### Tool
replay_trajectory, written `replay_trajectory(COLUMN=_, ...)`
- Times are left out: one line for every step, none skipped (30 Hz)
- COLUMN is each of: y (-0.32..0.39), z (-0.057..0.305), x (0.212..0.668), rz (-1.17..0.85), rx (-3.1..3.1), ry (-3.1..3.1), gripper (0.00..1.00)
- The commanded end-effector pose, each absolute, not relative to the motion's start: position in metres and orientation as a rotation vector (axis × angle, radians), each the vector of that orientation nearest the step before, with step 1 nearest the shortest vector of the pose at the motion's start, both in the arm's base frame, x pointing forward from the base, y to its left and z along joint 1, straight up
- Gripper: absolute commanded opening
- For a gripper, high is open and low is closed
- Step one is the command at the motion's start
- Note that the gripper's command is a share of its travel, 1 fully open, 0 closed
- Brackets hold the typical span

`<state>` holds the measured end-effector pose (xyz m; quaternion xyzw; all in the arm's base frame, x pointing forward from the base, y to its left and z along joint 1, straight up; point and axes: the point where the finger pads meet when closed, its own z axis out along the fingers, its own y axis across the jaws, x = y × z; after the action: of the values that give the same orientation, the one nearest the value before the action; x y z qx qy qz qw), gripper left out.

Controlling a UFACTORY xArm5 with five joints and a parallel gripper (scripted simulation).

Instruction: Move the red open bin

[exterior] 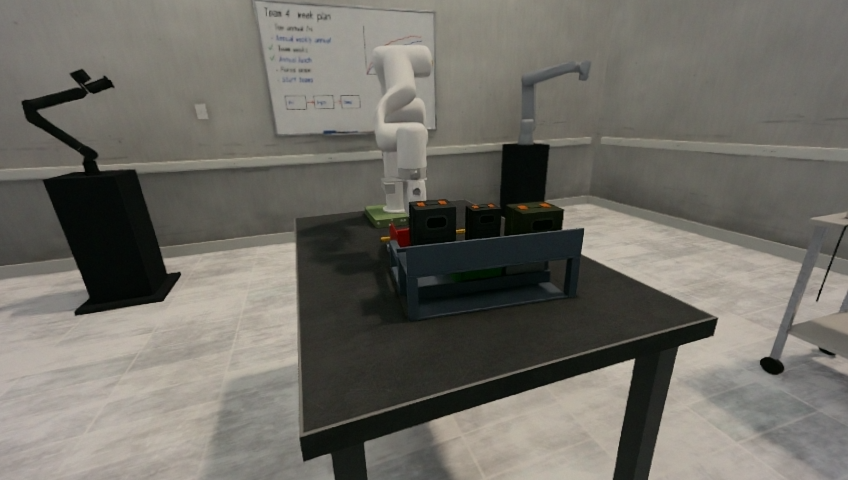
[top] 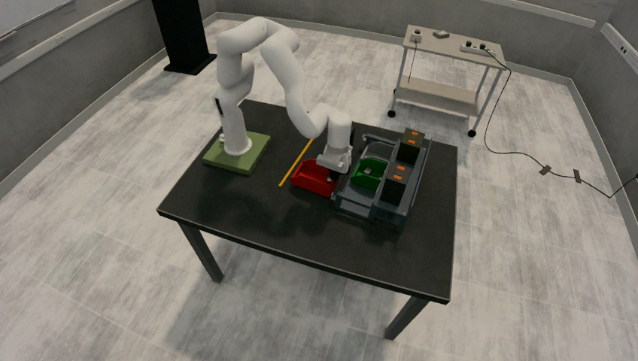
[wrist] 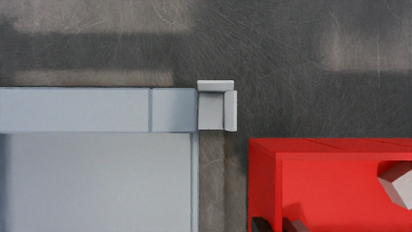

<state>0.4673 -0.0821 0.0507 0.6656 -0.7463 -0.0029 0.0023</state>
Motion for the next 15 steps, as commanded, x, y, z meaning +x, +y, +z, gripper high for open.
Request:
replay_trajectory(y=-0.0824, z=0.0501, x=0.469, rz=-0.003, rx=2.09, ry=-2.343, gripper=0.0)
replay_trajectory(y=-0.0824, z=0.0497, x=0.469, rz=-0.003, rx=2.09, ry=-2.343, gripper=0.0)
replay_trajectory(y=-0.0824, z=0.0492, x=0.469, rz=-0.003, rx=2.09, ry=-2.343, gripper=0.0)
replay_trajectory(y=-0.0824, z=0.0487, x=0.469, rz=-0.003, rx=2.09, ry=-2.343, gripper=0.0)
replay_trajectory(y=-0.0824, z=0.0478, x=0.469, rz=-0.003, rx=2.09, ry=-2.343, gripper=0.0)
replay_trajectory(y=-0.0824, z=0.0478, x=0.469, rz=-0.003, rx=2.09, ry=-2.343, gripper=0.0)
replay_trajectory(y=-0.0824, z=0.0478, x=0.469, rz=-0.003, rx=2.09, ry=-2.343, gripper=0.0)
replay_trajectory(y=-0.0824, z=0.047, x=0.469, rz=-0.003, rx=2.09, ry=-2.343, gripper=0.0)
replay_trajectory(y=-0.0824, z=0.0466, x=0.469, rz=-0.003, rx=2.09, ry=-2.343, gripper=0.0)
replay_trajectory(y=-0.0824, z=0.0462, x=0.469, rz=-0.003, rx=2.09, ry=-2.343, gripper=0.0)
replay_trajectory(y=-0.0824, z=0.0458, x=0.469, rz=-0.003, rx=2.09, ry=-2.343, gripper=0.0)
replay_trajectory(y=-0.0824, z=0.0454, x=0.469, rz=-0.003, rx=2.09, ry=-2.343, gripper=0.0)
replay_trajectory(y=-0.0824, z=0.045, x=0.4689, rz=-0.003, rx=2.09, ry=-2.343, gripper=0.0)
replay_trajectory(y=-0.0824, z=0.0446, x=0.4689, rz=-0.003, rx=2.09, ry=-2.343, gripper=0.0)
replay_trajectory(y=-0.0824, z=0.0443, x=0.4689, rz=-0.003, rx=2.09, ry=-2.343, gripper=0.0)
